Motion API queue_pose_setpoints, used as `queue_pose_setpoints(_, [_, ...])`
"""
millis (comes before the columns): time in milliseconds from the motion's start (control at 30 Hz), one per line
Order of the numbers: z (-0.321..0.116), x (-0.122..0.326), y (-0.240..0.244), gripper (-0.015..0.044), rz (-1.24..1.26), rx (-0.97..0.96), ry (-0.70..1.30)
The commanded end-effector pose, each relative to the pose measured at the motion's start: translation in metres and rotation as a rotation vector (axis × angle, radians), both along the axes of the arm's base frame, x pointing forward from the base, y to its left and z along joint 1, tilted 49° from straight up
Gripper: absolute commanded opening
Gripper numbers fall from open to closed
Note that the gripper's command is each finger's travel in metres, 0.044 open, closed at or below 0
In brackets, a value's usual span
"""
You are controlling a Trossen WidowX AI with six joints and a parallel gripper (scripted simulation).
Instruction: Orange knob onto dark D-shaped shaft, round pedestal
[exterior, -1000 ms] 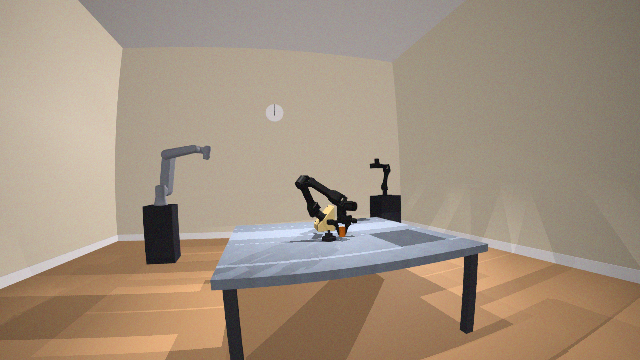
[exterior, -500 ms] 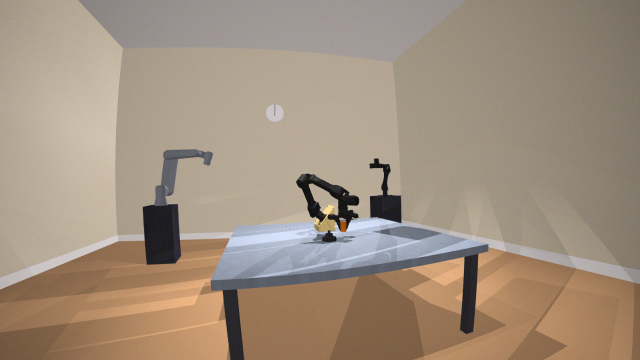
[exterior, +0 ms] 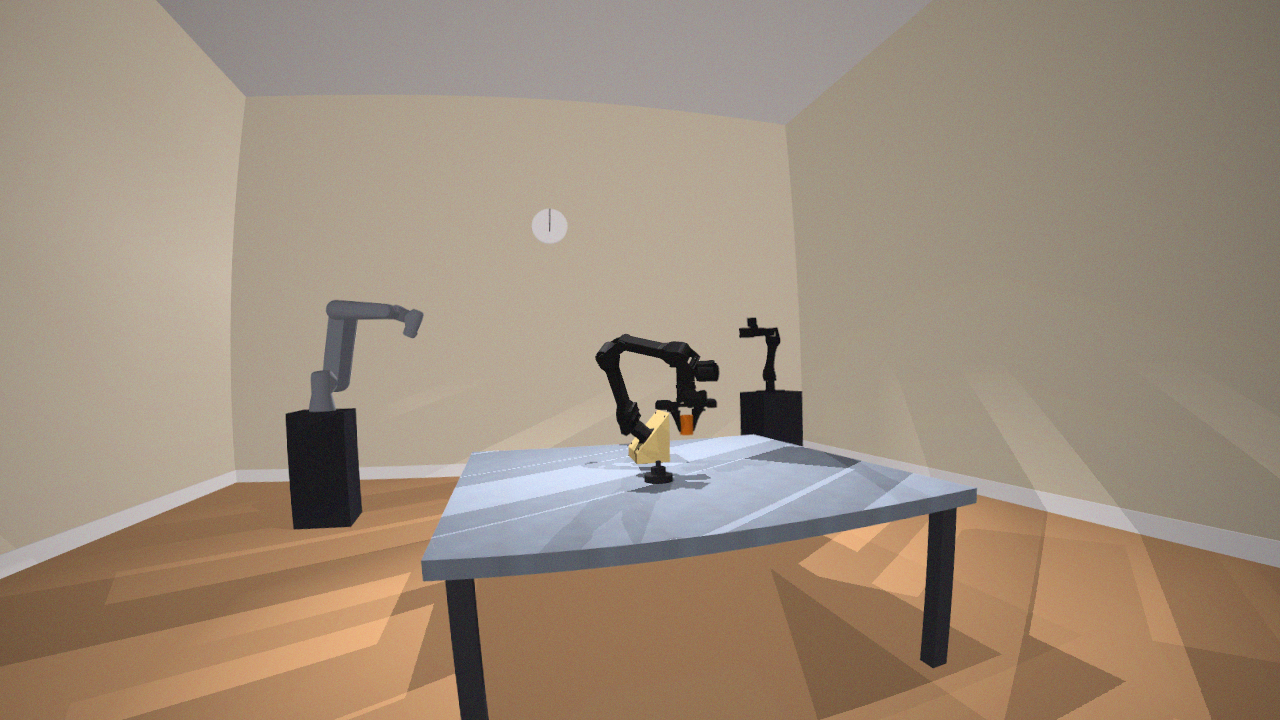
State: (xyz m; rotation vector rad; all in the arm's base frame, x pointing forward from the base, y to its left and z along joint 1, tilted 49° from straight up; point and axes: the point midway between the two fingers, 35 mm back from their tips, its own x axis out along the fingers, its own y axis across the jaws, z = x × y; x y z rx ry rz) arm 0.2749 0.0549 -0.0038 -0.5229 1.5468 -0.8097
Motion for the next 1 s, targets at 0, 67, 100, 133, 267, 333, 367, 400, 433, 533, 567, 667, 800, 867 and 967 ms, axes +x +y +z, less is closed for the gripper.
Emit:
queue_pose_setpoints(0, [0.011,0.000,0.012,0.0000,-0.008,0.004,-0.012])
queue_pose_setpoints(67, [0.011,0.000,0.012,0.0000,-0.008,0.004,-0.012])
queue_pose_setpoints(100, [0.011,0.000,0.011,0.0000,-0.008,0.004,-0.012])
queue_pose_setpoints(133, [0.011,0.001,0.011,0.0000,-0.009,0.005,-0.012])
queue_pose_setpoints(267, [0.014,0.004,0.005,0.0000,-0.013,0.007,-0.015])
queue_pose_setpoints(333, [0.015,0.007,0.000,0.0000,-0.016,0.009,-0.018])
queue_pose_setpoints(367, [0.016,0.008,-0.002,0.0000,-0.017,0.010,-0.019])
queue_pose_setpoints(400, [0.017,0.010,-0.004,0.0000,-0.019,0.011,-0.020])
queue_pose_setpoints(433, [0.018,0.011,-0.006,0.0000,-0.019,0.012,-0.020])
queue_pose_setpoints(533, [0.020,0.015,-0.013,0.0000,-0.019,0.015,-0.021])
queue_pose_setpoints(567, [0.021,0.017,-0.015,0.0000,-0.019,0.016,-0.021])
queue_pose_setpoints(667, [0.023,0.021,-0.022,0.0000,-0.019,0.019,-0.021])
queue_pose_setpoints(800, [0.027,0.026,-0.032,0.0000,-0.018,0.021,-0.022])
queue_pose_setpoints(867, [0.028,0.029,-0.037,0.0000,-0.016,0.021,-0.022])
queue_pose_setpoints(967, [0.031,0.032,-0.045,0.0000,-0.014,0.021,-0.021])
